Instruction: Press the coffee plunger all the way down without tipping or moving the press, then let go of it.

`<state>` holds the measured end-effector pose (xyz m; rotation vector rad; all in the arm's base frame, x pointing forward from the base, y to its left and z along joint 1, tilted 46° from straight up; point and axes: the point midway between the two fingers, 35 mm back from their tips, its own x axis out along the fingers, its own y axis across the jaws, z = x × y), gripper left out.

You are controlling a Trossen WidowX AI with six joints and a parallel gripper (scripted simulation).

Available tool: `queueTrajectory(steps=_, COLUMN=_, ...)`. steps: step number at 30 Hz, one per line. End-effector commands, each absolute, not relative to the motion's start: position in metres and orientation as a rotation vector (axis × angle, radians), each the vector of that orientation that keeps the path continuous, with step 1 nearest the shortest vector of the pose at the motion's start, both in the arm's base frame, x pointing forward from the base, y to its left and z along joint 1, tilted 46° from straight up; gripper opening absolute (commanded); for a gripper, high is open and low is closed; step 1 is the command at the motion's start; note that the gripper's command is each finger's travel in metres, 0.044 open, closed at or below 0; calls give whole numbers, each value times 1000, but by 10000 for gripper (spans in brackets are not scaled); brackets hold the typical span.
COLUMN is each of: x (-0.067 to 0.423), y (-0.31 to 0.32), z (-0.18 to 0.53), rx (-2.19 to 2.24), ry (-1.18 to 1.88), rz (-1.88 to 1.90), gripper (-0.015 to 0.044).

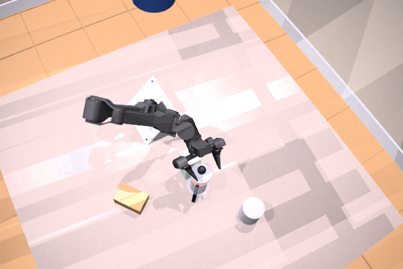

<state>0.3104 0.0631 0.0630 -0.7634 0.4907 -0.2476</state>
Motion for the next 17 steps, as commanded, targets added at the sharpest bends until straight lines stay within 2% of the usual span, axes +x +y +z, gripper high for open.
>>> queueTrajectory(steps=1, x=311, y=74, z=72, rx=-753, ry=490, rz=-247, gripper=440)
queueTrajectory(steps=9, x=289, y=113, z=122, rx=-765, ry=498, rz=-253, gripper=440)
queueTrajectory(steps=17, x=288, y=113, z=123, rx=-766, ry=497, rz=-253, gripper=440)
